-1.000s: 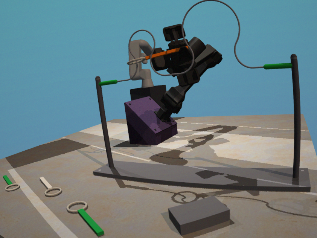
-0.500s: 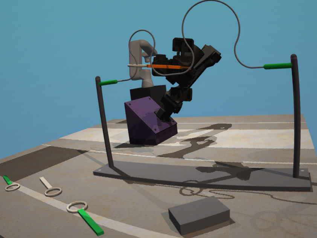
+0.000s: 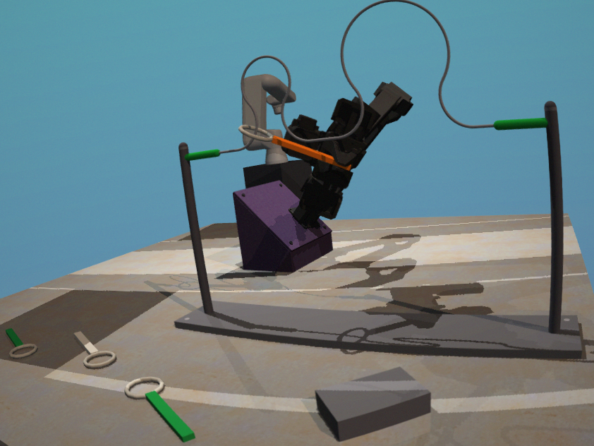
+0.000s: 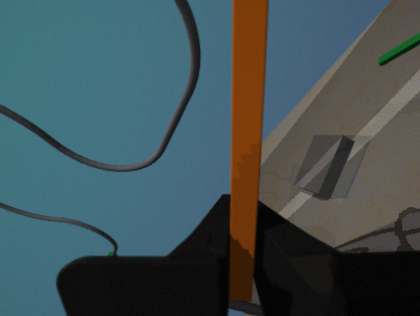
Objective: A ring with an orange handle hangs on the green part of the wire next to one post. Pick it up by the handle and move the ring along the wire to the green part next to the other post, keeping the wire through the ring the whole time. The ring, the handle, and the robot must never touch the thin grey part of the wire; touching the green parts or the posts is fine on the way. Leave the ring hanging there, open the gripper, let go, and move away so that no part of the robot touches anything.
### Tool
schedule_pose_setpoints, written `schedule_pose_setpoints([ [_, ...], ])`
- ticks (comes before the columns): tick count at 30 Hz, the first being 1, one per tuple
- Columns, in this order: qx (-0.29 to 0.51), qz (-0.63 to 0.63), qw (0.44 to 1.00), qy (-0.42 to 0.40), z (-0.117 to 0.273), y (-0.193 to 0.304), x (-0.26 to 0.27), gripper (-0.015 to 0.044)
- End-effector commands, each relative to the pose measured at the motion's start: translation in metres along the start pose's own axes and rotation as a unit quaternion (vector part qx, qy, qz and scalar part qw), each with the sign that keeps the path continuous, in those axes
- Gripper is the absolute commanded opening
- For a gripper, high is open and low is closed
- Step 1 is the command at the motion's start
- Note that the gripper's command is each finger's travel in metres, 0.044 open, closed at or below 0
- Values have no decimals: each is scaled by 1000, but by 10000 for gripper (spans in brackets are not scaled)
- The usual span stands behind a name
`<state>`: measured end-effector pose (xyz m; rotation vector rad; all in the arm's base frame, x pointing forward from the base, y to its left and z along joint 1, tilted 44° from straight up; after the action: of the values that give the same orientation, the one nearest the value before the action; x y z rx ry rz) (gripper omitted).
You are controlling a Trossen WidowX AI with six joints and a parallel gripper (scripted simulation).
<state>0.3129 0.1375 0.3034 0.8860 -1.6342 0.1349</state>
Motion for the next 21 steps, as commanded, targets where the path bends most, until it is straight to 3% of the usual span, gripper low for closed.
schedule_pose_setpoints([
  [1, -12, 52, 998, 26, 1, -5, -18, -150],
  [21, -4, 241, 963, 119, 18, -35, -71, -150],
])
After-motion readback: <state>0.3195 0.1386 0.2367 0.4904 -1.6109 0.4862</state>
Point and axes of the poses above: the point midway between the two fingers, 35 mm back from their tips, its own z axis back along the fingers, its own x axis across the jaws, y = z × x, the point moved 2 cm from there along z, back along the fingers, and after that the axes turned 11 degrees about -z, right-handed, at the moved point
